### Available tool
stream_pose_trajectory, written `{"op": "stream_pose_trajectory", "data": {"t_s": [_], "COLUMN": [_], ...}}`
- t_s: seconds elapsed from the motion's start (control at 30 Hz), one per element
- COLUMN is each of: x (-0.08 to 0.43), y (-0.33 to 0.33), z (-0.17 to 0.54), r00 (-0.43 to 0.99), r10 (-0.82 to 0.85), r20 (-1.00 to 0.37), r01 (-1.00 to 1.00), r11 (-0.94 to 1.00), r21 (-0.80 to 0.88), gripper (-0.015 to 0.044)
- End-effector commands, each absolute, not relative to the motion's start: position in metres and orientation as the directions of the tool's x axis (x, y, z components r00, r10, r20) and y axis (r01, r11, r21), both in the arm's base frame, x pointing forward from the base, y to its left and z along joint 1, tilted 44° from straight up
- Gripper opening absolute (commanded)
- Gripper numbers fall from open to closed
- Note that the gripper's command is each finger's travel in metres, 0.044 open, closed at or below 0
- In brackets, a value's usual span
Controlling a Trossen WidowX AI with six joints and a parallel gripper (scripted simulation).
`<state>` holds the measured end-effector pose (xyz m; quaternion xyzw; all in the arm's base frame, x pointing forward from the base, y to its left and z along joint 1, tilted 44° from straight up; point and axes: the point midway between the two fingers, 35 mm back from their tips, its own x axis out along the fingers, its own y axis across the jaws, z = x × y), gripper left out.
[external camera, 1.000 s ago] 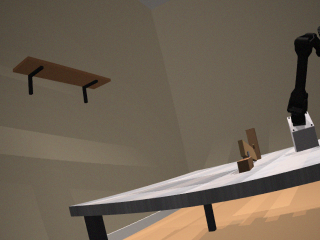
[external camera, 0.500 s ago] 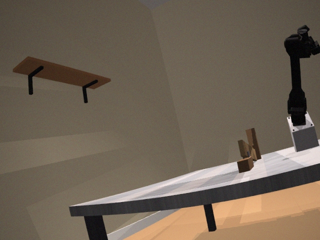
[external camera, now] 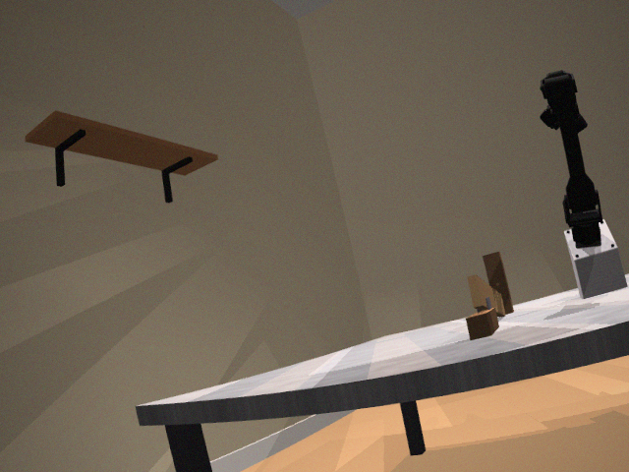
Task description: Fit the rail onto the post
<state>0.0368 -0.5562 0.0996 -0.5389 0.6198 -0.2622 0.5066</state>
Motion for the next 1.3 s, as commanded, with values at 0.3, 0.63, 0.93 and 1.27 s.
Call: {"op": "stream_pose_trajectory", "data": {"t_s": [0.3,0.63,0.93,1.27], "x": [0.215,0.302,0.335,0.310], "y": [-0.452,-0.325,-0.187,-0.028], "z": [0.027,-0.013,-0.033,-0.034], "r00": [0.463,0.551,0.450,0.117], "r10": [-0.589,-0.185,0.206,0.563], "r20": [-0.663,-0.814,-0.869,-0.818], "r01": [-0.577,-0.743,-0.888,-0.985], "r11": [0.367,0.334,0.211,-0.040], "r21": [-0.729,-0.580,-0.409,-0.168], "gripper": [0.0440,0.0440,0.0440,0.0440]}}
